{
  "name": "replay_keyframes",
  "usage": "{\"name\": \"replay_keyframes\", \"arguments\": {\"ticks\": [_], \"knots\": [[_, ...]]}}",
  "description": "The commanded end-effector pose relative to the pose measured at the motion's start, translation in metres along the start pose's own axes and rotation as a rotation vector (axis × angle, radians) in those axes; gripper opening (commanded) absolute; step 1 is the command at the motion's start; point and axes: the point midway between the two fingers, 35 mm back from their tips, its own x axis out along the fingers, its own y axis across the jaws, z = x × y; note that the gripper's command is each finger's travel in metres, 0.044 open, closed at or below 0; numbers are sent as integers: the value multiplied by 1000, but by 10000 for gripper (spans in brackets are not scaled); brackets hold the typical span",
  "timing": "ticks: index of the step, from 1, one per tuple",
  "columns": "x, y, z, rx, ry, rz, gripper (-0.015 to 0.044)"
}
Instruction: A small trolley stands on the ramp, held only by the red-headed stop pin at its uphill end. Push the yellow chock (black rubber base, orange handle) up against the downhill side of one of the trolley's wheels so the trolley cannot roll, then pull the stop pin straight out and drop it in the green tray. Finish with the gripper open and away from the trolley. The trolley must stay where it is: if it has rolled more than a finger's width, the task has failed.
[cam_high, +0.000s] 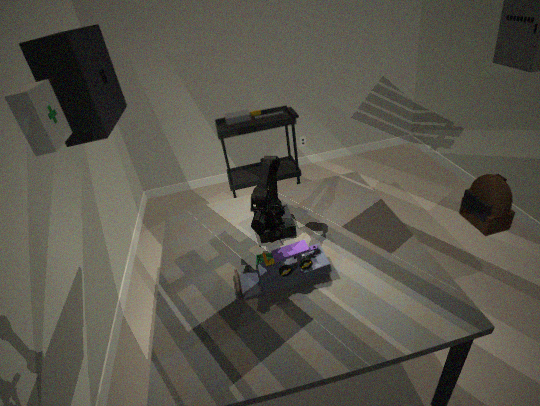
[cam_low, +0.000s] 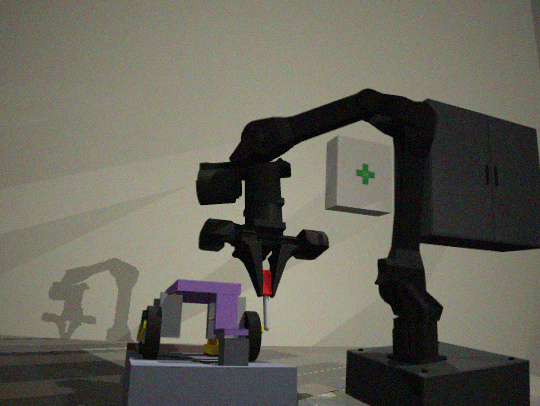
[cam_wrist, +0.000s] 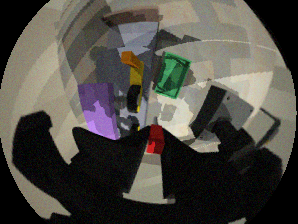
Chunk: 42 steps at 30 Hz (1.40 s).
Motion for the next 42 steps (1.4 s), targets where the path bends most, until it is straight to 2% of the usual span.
{"name": "replay_keyframes", "arguments": {"ticks": [1, 14, 20, 42], "knots": [[-1, 0, 15, -1, 1, -4, 0], [-4, -4, 68, -1, -3, -5, 0], [-4, -4, 70, 19, -7, -4, 0], [-4, -6, 66, 679, -103, 89, 0]]}}
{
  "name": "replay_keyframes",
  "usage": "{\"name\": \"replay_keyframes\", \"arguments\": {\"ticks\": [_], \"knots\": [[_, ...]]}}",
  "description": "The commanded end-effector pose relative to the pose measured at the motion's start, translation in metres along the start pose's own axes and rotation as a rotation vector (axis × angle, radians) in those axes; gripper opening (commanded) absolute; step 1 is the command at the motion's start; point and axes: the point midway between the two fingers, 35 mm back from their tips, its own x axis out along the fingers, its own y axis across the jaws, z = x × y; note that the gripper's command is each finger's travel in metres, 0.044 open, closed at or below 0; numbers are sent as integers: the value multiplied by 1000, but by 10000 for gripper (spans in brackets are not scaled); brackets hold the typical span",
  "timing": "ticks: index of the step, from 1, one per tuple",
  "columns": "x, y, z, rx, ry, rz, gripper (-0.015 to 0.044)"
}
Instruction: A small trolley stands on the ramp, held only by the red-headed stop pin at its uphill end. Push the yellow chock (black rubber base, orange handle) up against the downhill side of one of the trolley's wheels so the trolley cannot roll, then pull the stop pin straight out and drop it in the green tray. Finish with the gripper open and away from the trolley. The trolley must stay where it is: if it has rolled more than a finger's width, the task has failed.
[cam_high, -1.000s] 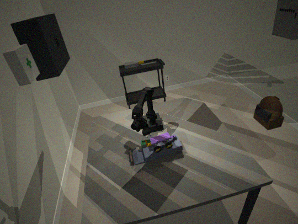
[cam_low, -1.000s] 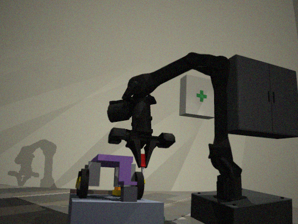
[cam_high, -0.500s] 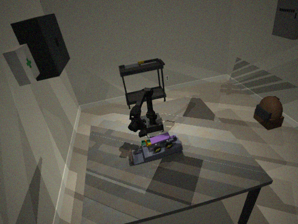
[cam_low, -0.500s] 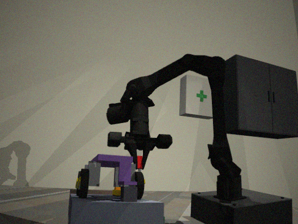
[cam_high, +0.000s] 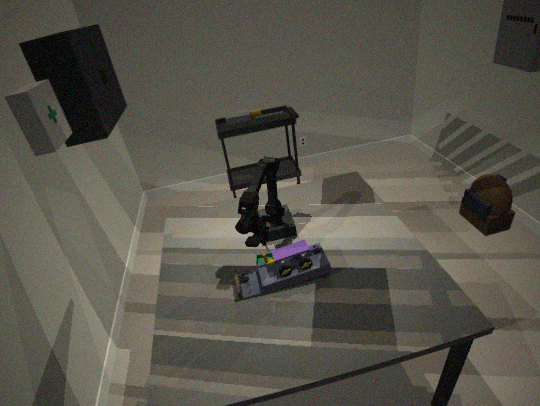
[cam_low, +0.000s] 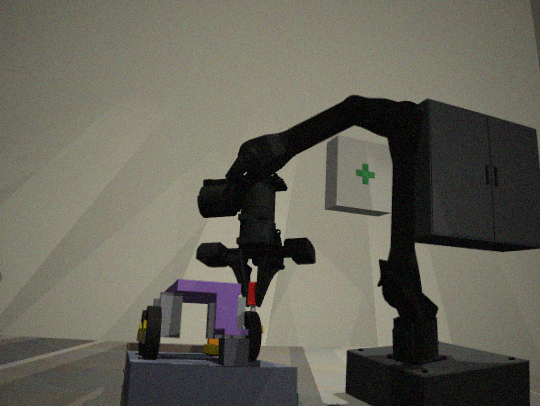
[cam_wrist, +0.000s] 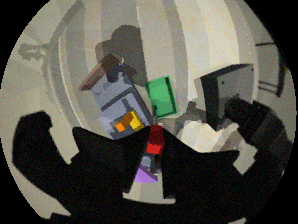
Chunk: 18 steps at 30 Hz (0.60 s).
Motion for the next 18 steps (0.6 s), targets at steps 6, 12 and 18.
{"name": "replay_keyframes", "arguments": {"ticks": [6, 12, 18], "knots": [[0, -3, -1, 256, -28, 42, 0], [0, -4, -2, 432, -56, 57, 0], [1, -4, -3, 609, -81, 79, 0]]}}
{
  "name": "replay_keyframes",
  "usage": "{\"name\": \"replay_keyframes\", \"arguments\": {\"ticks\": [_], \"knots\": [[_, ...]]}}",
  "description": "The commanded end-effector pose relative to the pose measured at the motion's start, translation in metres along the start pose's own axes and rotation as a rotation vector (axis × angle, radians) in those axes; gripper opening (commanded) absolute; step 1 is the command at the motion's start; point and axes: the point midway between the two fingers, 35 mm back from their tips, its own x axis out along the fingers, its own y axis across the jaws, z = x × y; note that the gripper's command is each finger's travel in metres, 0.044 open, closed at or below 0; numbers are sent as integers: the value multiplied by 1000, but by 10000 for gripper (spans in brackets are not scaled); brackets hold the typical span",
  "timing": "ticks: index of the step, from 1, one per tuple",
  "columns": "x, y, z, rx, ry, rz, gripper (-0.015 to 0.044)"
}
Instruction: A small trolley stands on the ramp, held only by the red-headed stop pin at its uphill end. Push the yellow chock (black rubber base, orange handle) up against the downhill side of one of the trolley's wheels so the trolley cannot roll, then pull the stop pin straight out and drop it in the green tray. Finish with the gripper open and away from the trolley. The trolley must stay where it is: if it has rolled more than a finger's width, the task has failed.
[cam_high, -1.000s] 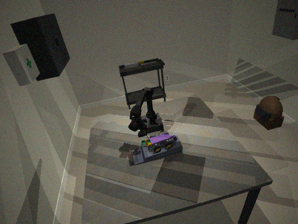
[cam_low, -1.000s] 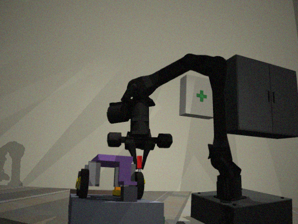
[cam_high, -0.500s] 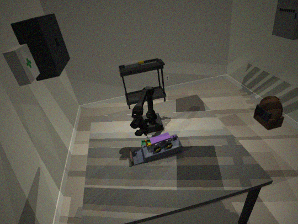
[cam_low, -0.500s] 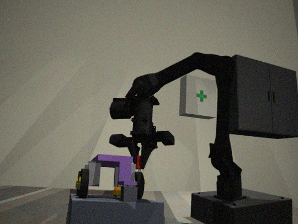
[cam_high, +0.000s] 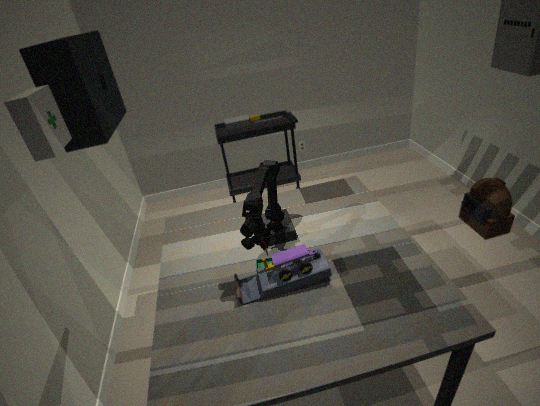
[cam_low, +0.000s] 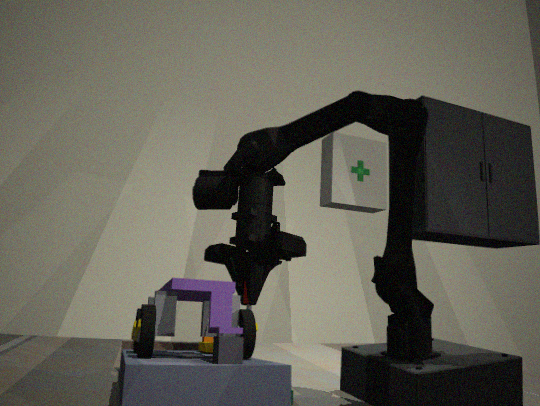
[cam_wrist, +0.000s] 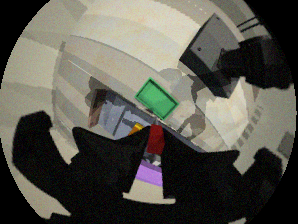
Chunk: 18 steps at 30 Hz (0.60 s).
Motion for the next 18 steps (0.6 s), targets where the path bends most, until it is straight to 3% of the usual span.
{"name": "replay_keyframes", "arguments": {"ticks": [1, 18], "knots": [[-1, -1, 0, 99, -13, 20, 0], [-1, -3, -2, 554, -47, 102, 0]]}}
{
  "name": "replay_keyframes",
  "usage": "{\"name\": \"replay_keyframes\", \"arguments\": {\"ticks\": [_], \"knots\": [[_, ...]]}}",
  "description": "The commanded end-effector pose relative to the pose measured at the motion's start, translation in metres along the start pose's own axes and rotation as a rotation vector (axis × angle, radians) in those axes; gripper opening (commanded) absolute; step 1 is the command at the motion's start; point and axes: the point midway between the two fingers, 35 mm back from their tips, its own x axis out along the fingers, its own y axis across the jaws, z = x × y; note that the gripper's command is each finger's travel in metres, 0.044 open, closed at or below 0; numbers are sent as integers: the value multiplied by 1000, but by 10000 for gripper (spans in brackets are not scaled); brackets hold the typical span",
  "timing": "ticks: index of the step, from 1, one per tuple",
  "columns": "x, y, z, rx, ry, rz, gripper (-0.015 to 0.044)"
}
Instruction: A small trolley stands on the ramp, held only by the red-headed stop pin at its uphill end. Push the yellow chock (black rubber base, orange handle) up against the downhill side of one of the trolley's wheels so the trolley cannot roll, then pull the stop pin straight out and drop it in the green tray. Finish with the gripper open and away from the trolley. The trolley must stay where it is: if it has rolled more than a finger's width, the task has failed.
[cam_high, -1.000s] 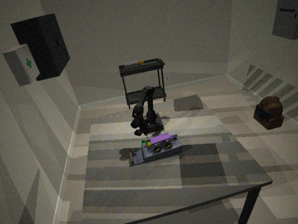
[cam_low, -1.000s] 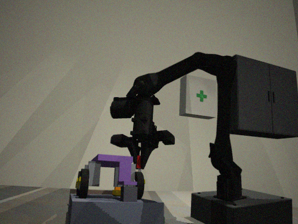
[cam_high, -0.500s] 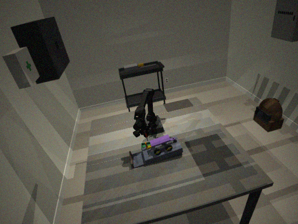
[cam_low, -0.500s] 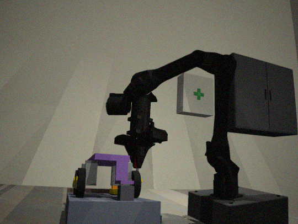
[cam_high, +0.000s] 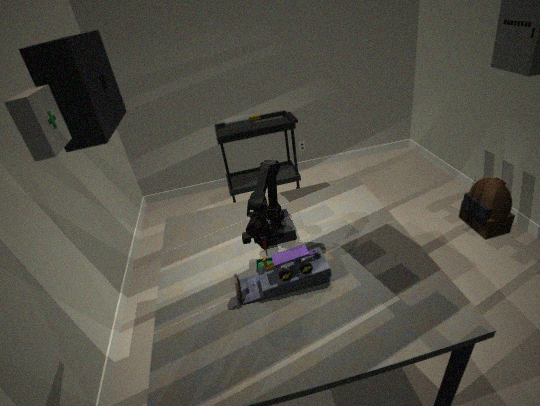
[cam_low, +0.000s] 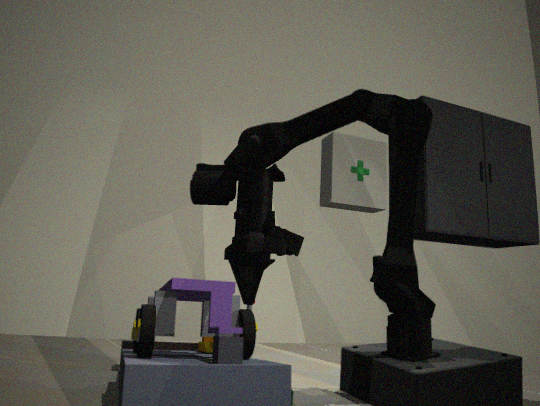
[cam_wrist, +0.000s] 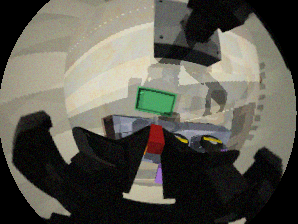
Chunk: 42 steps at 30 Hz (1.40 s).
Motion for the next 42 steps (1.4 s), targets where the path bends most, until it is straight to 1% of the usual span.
{"name": "replay_keyframes", "arguments": {"ticks": [1, 6, 16, 22, 29, 42], "knots": [[-1, 0, 1, 44, 2, 14, 0], [0, 0, 2, 44, 2, 14, 0], [19, 3, 27, 44, -1, 14, 0], [23, 3, 27, 44, -4, 41, 0], [46, 12, 25, 44, -1, 178, 0], [81, 31, 27, 44, -1, 188, 0]]}}
